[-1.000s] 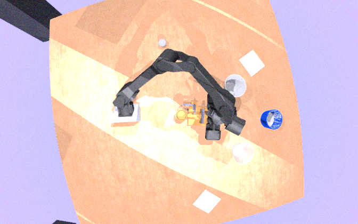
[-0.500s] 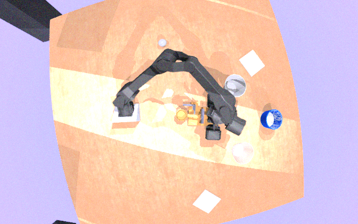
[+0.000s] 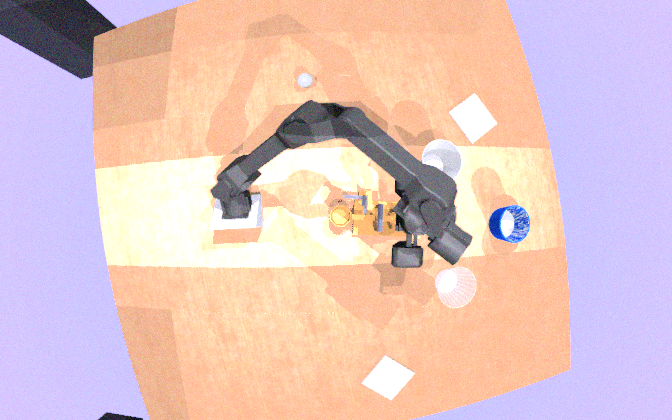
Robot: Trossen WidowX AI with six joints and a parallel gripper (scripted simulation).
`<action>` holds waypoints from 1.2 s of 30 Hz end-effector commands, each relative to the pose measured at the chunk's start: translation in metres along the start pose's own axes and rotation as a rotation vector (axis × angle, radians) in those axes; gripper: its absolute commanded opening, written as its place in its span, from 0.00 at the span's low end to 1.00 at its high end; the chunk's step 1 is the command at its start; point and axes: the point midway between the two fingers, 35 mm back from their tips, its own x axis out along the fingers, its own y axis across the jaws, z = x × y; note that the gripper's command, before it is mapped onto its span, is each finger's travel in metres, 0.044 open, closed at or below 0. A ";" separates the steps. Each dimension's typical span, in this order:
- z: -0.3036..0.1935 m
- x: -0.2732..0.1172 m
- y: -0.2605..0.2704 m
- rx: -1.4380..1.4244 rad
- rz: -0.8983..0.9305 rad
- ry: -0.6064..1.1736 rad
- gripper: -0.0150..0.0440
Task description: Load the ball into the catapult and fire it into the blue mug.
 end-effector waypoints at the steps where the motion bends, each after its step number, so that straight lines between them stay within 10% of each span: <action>1: -0.004 -0.004 0.001 0.002 0.007 0.013 1.00; 36: -0.004 0.083 0.002 0.001 0.010 0.012 1.00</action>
